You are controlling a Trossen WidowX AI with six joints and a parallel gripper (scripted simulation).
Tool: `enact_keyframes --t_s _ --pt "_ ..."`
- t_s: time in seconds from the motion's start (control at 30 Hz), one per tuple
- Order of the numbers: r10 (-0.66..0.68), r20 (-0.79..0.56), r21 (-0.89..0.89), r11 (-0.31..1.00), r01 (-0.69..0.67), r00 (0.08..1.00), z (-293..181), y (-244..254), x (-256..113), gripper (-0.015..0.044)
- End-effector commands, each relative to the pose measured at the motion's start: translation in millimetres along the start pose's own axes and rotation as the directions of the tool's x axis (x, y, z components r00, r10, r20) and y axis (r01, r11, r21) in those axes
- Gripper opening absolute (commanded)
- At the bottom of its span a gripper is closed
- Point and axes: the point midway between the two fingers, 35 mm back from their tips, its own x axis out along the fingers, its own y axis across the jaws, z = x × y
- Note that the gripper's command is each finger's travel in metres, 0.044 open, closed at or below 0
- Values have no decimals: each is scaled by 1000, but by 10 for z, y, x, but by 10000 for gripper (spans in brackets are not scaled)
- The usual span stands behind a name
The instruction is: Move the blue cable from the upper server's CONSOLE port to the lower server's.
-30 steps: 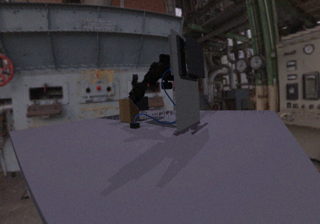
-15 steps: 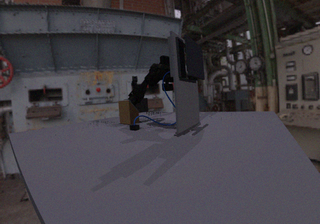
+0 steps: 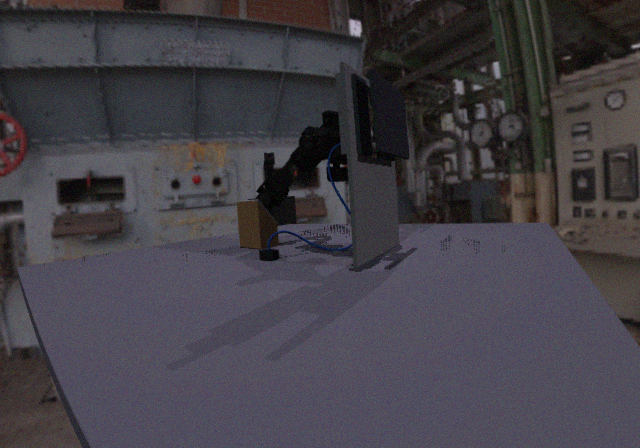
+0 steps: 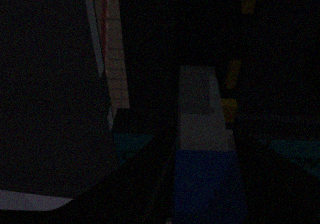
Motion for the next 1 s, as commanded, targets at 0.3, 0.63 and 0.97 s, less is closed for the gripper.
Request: enact_keyframes --t_s 0.3,0.63,0.97 --pt "-7 -2 5 1000 7 1000 25 -16 71 0" --pt "-8 -2 5 1000 8 1000 32 -15 91 0" --pt "-8 -2 6 1000 8 1000 39 -10 119 0"
